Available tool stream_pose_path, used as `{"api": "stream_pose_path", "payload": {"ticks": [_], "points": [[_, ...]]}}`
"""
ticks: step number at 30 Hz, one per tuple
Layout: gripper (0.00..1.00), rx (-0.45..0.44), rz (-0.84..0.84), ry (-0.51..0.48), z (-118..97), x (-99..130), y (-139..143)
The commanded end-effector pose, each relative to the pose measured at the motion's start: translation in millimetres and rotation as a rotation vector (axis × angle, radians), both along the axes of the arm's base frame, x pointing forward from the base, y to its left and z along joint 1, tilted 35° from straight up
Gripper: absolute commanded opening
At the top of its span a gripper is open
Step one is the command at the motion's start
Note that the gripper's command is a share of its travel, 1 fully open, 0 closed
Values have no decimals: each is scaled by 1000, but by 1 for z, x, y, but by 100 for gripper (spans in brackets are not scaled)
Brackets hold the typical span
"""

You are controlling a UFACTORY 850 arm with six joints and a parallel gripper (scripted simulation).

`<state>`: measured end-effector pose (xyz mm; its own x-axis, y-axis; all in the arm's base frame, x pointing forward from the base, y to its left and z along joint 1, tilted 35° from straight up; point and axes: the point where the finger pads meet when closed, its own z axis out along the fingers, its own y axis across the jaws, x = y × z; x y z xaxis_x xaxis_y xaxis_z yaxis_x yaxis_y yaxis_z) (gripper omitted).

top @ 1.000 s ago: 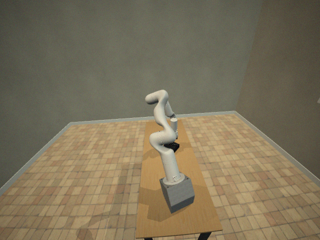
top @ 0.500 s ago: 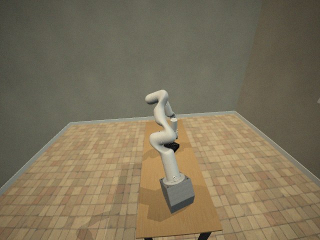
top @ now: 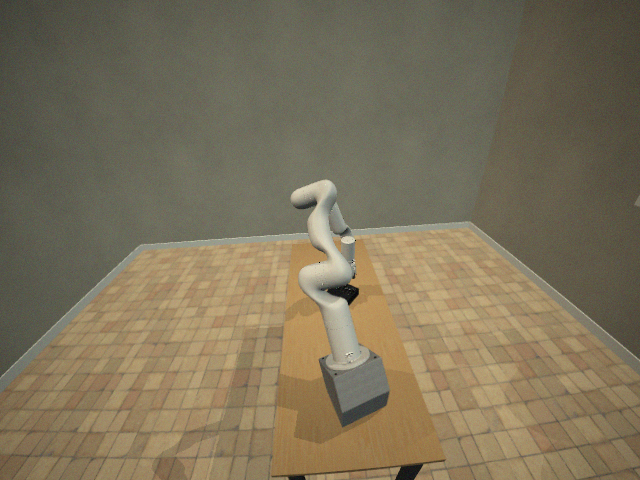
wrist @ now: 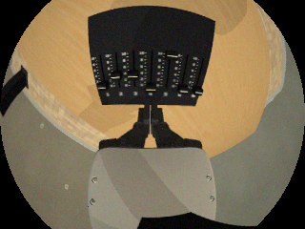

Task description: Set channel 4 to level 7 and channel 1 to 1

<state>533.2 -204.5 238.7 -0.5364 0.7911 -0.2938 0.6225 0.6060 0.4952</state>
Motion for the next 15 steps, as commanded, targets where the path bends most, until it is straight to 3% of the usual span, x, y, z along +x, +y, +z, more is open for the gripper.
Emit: {"api": "stream_pose_path", "payload": {"ticks": [1,15], "points": [[0,-1,0,-2,-1,1,0],[0,-1,0,-2,-6,5,0]]}}
